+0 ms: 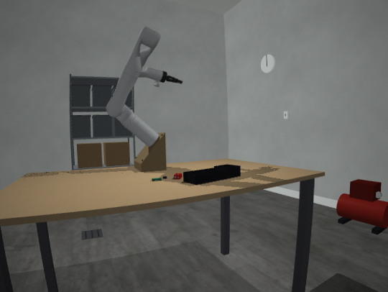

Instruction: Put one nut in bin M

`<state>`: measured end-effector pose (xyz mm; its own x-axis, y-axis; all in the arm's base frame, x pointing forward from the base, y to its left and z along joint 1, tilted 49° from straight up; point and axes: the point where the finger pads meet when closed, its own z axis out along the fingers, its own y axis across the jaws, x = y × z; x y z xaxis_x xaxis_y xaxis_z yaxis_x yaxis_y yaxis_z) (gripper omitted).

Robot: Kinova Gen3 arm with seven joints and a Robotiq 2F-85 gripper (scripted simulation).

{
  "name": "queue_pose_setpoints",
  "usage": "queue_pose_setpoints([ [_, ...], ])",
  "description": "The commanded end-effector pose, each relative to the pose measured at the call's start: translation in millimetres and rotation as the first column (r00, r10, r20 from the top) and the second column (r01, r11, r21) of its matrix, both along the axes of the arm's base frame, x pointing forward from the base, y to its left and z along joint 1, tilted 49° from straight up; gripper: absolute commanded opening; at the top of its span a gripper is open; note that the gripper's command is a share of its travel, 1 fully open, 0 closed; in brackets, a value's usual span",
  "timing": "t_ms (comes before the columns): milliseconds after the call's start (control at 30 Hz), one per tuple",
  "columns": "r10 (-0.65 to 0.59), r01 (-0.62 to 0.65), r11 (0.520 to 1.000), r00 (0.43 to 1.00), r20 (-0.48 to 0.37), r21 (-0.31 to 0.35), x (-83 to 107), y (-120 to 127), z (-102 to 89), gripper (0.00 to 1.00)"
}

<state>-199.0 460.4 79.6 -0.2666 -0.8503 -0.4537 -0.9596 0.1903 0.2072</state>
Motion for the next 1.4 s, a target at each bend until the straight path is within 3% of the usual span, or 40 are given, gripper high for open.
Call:
queue_pose_setpoints([
  [0, -0.001, 0.001, 1.000, 1.000, 0.000, 0.001, 0.0, 0.5, 0.5, 1.00],
  [533, -0.001, 0.001, 1.000, 1.000, 0.000, 0.001, 0.0, 0.5, 0.5, 1.00],
  [567, -0.005, 0.005, 1.000, 1.000, 0.003, 0.005, 1.1, -5.8, -6.3, 0.09],
  [1033, -0.003, 0.003, 1.000, 1.000, -0.001, 0.006, 1.3, -93.7, -82.1, 0.09],
  [1100, -0.003, 0.003, 1.000, 1.000, -0.001, 0.006, 1.3, -93.7, -82.1, 0.09],
  [1367, -0.003, 0.003, 1.000, 1.000, -0.003, 0.006, 1.4, -144.0, -125.5, 0.09],
])
